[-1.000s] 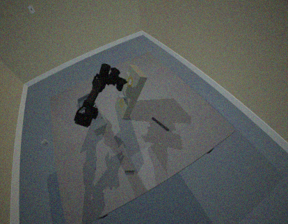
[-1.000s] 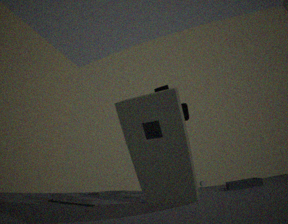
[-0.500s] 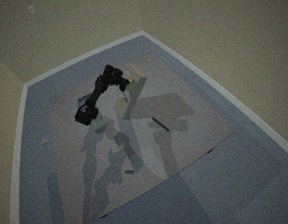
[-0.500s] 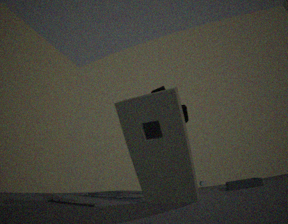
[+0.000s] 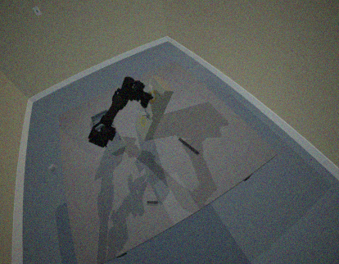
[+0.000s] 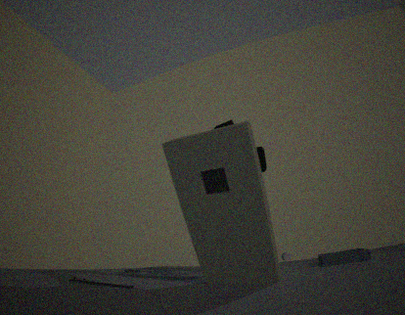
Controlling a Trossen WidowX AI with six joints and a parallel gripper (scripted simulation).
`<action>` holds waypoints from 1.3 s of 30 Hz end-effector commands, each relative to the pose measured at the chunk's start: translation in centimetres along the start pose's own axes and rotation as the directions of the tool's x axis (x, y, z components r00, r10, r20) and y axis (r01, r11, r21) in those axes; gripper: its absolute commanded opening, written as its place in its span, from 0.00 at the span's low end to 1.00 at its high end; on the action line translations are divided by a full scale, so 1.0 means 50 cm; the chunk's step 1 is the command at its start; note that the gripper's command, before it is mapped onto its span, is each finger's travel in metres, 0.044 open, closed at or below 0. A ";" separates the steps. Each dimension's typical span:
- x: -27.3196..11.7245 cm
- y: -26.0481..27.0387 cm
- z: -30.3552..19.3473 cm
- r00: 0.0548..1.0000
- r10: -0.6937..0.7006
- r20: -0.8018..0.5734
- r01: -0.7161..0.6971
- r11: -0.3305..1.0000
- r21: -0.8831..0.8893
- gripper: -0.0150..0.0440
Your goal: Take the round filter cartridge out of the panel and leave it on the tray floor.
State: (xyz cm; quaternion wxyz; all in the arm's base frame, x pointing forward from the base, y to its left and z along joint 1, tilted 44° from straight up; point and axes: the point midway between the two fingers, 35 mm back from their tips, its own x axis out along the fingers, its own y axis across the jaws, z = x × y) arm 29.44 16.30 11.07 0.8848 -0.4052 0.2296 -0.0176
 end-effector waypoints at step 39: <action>0.027 0.000 0.002 1.000 0.003 0.002 -0.003 1.000 -0.005 0.45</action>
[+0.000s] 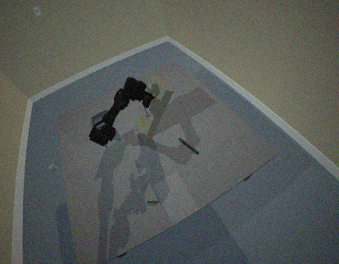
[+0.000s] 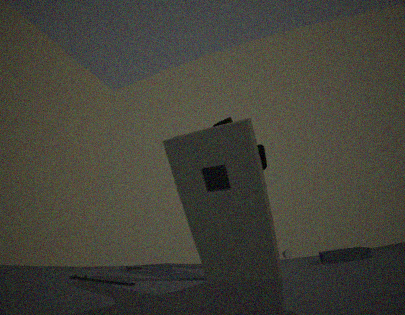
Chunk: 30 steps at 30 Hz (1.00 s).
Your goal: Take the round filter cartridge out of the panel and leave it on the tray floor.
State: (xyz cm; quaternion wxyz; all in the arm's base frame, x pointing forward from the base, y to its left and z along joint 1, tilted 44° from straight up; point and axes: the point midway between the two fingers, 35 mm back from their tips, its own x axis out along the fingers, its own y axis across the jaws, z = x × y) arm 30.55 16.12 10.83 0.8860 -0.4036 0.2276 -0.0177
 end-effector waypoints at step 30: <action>0.008 0.001 0.001 1.000 -0.004 0.004 0.004 1.000 -0.005 0.30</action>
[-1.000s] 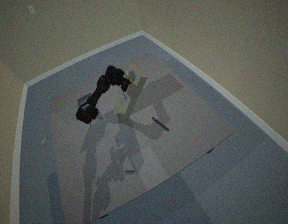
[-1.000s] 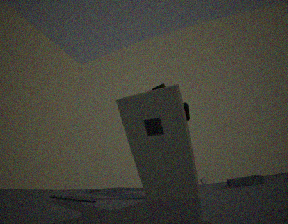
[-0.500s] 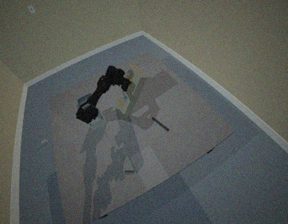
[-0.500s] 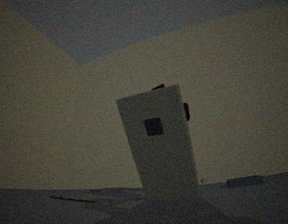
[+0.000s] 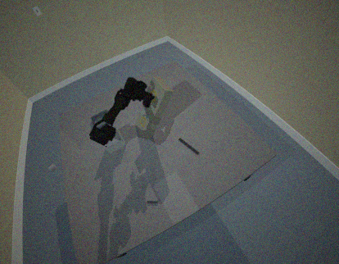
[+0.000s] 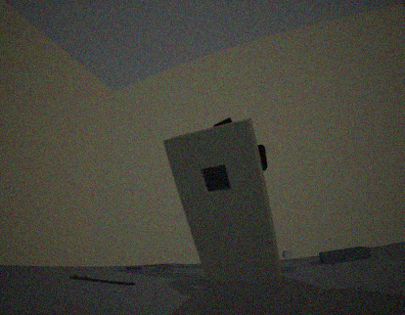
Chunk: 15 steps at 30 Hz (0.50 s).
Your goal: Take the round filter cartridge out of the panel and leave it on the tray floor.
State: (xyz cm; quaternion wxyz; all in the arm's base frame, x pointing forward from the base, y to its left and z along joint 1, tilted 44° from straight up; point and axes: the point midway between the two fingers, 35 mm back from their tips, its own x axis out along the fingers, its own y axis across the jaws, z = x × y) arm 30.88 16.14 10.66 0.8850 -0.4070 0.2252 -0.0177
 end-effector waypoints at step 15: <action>0.010 0.001 -0.003 1.000 0.007 -0.005 -0.005 0.932 0.361 0.25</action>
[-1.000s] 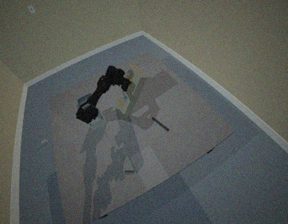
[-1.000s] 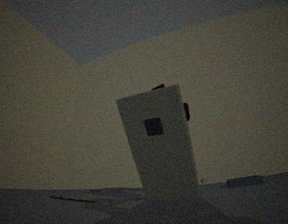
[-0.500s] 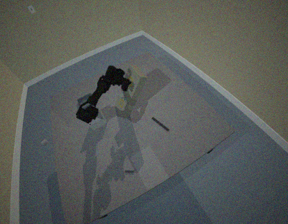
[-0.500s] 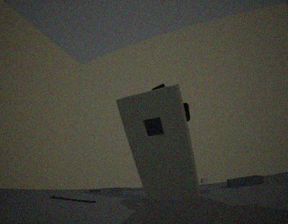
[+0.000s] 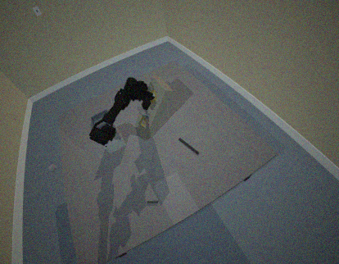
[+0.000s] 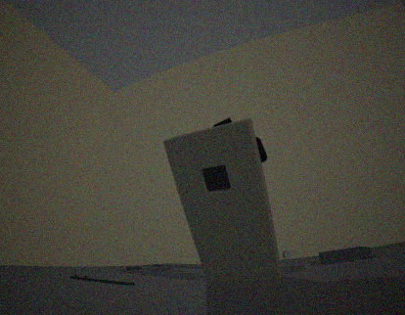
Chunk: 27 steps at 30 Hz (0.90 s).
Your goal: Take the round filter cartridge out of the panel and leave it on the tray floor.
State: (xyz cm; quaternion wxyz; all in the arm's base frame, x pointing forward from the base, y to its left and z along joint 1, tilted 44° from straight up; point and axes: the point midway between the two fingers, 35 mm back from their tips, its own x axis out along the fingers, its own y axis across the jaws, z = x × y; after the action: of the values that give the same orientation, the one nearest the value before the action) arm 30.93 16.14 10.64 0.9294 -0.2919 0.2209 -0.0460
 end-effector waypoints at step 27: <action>0.007 0.000 -0.003 1.000 0.006 -0.008 0.004 0.494 0.869 0.25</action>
State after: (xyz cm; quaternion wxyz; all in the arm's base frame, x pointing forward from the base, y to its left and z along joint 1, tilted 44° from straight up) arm 30.93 16.02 10.62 0.9619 0.1524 0.1763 -0.1426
